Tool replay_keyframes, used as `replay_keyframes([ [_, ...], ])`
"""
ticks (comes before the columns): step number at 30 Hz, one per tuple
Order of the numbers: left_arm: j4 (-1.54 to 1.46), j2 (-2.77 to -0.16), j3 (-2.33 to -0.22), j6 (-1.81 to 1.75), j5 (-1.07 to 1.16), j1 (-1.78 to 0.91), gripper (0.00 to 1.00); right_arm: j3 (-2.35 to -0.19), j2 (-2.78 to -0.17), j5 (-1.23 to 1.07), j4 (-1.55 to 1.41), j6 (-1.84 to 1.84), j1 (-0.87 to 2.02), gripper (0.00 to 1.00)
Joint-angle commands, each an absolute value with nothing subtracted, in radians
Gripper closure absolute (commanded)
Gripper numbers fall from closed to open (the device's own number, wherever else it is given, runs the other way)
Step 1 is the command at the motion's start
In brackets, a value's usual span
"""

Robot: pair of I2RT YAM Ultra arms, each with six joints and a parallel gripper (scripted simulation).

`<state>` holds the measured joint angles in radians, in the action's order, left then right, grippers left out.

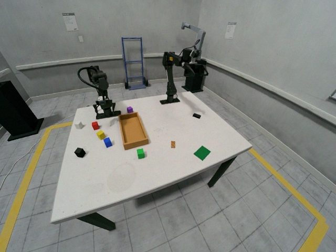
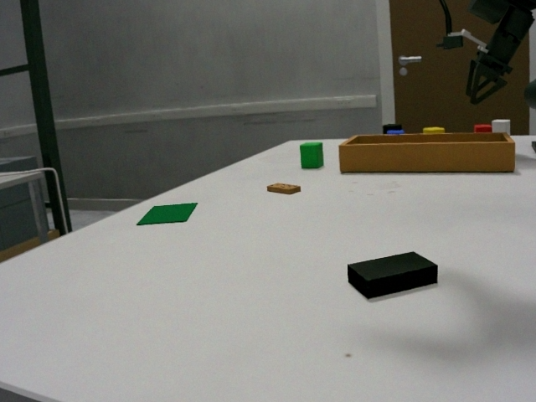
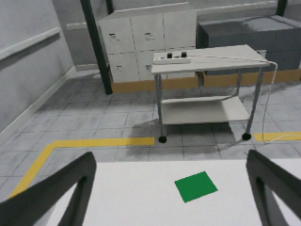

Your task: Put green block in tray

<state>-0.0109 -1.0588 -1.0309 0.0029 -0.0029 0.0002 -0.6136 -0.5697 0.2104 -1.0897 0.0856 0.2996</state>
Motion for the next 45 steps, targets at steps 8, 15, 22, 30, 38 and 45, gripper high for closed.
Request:
replay_keyframes([
  [8,-0.005,-1.053,-1.039,0.002,-0.001,0.0,0.0,-0.64,-0.623,0.208,-1.02,0.059,-0.08,0.0],
  [15,-0.005,-1.053,-1.039,0.002,-0.001,0.0,0.0,-0.64,-0.65,0.202,-0.993,0.048,-0.398,0.0],
  [22,-0.005,-1.053,-1.039,0.002,-0.001,0.0,0.0,-0.644,-0.678,0.185,-0.964,0.025,-0.654,0.0],
  [30,-0.005,-1.053,-1.039,0.002,-0.001,0.0,0.0,-0.652,-0.714,0.171,-0.929,0.005,-0.988,0.0],
  [38,-0.005,-1.053,-1.039,0.002,-0.001,0.0,0.0,-0.654,-0.723,0.159,-0.922,-0.003,-1.03,0.0],
  [45,-0.005,-1.053,-1.039,0.002,-0.001,0.0,0.0,-0.653,-0.724,0.158,-0.921,-0.003,-1.031,0.0],
])
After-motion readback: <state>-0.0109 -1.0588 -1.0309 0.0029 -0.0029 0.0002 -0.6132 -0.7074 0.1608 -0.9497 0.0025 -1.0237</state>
